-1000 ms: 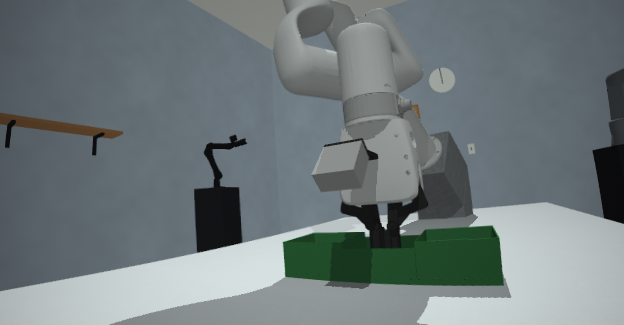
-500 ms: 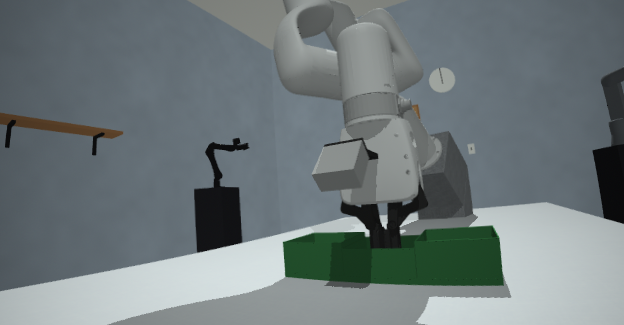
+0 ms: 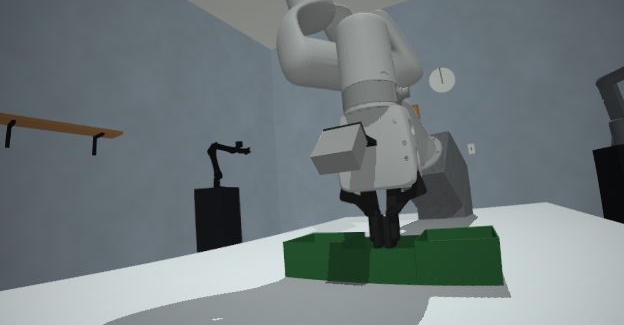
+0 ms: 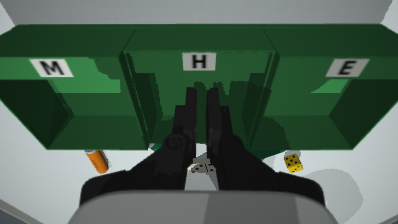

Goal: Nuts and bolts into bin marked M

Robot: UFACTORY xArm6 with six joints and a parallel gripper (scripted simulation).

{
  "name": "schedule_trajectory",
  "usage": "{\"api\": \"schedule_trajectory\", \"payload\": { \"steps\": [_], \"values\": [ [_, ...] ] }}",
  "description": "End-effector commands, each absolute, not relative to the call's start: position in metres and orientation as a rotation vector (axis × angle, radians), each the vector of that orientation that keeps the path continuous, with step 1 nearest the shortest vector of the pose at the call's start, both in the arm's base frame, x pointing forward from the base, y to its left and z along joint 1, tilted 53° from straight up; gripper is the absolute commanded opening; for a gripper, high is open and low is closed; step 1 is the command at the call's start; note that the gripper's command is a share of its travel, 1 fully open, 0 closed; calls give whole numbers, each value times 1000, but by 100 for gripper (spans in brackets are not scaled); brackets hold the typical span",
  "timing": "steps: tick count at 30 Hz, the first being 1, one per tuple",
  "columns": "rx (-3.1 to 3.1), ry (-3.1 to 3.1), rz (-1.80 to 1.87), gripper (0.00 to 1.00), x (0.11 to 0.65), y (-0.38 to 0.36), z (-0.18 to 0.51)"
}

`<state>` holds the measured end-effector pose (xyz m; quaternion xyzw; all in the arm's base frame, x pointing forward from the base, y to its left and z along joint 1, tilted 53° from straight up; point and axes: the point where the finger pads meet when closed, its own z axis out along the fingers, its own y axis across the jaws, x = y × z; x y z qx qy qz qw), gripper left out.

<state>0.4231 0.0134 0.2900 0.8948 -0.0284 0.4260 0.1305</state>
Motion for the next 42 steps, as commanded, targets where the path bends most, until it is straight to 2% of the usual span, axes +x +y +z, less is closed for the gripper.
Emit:
{"api": "schedule_trajectory", "payload": {
  "steps": [1, 24, 42],
  "values": [
    [2599, -82, 1239, 7, 419, 15, 295],
    [2599, -83, 1239, 7, 391, 25, 317],
    [2600, -83, 1239, 7, 400, 101, 296]
  ]
}}
